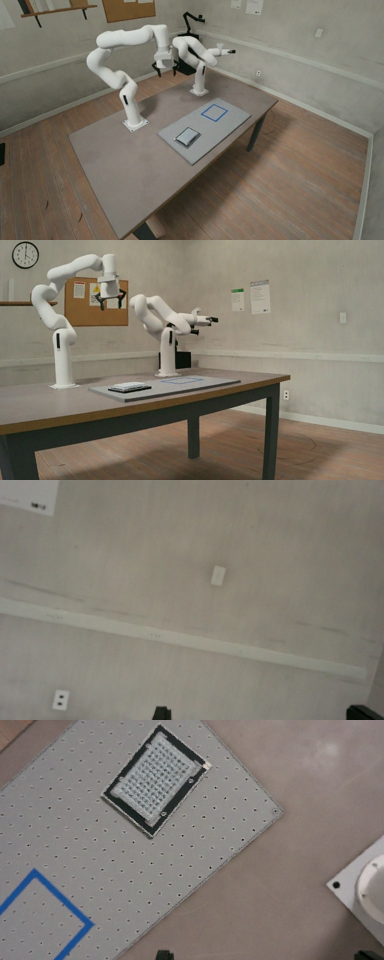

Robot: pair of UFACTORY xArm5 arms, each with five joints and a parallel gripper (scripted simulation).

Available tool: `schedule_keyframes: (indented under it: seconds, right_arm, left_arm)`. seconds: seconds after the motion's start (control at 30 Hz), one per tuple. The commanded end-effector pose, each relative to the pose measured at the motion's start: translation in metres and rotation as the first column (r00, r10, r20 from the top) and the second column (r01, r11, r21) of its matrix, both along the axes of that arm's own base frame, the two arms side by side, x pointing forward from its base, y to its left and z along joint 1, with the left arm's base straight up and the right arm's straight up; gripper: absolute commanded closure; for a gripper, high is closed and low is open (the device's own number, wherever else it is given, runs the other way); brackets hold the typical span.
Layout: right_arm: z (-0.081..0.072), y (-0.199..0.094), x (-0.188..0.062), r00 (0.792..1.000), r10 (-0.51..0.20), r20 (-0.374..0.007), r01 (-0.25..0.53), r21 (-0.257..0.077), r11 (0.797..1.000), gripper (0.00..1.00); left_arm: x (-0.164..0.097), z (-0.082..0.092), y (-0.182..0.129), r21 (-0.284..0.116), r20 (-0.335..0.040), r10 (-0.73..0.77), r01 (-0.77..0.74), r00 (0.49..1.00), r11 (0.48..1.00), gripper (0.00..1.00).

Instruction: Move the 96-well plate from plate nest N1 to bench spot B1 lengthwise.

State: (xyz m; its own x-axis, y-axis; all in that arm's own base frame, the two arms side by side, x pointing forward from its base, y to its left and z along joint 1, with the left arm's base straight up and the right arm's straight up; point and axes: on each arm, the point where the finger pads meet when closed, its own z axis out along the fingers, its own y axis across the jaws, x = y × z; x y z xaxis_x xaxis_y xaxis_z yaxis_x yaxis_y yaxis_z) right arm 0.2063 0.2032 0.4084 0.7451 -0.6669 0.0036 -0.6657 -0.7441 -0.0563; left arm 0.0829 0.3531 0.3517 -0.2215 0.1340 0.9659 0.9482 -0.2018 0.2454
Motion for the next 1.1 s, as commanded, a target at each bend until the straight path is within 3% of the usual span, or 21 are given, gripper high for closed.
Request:
schedule_keyframes:
  seconds: [0.0, 0.5, 1.07]
  right_arm:
    - [-0.002, -0.011, -0.012, 1.000, -0.026, -0.015, 0.026, -0.013, 1.000, 0.00]
    - [-0.008, -0.026, -0.026, 0.997, -0.060, -0.037, 0.059, -0.036, 0.998, 0.00]
    - [-0.008, -0.028, -0.028, 0.997, -0.066, -0.040, 0.064, -0.040, 0.997, 0.00]
  left_arm:
    - [0.000, 0.002, 0.000, 0.003, 0.001, 0.000, 0.000, 1.000, 1.000, 0.00]
    - [0.000, 0.002, 0.000, 0.003, 0.001, 0.000, 0.000, 1.000, 1.000, 0.00]
    - [0.000, 0.002, 0.000, 0.003, 0.001, 0.000, 0.000, 1.000, 1.000, 0.00]
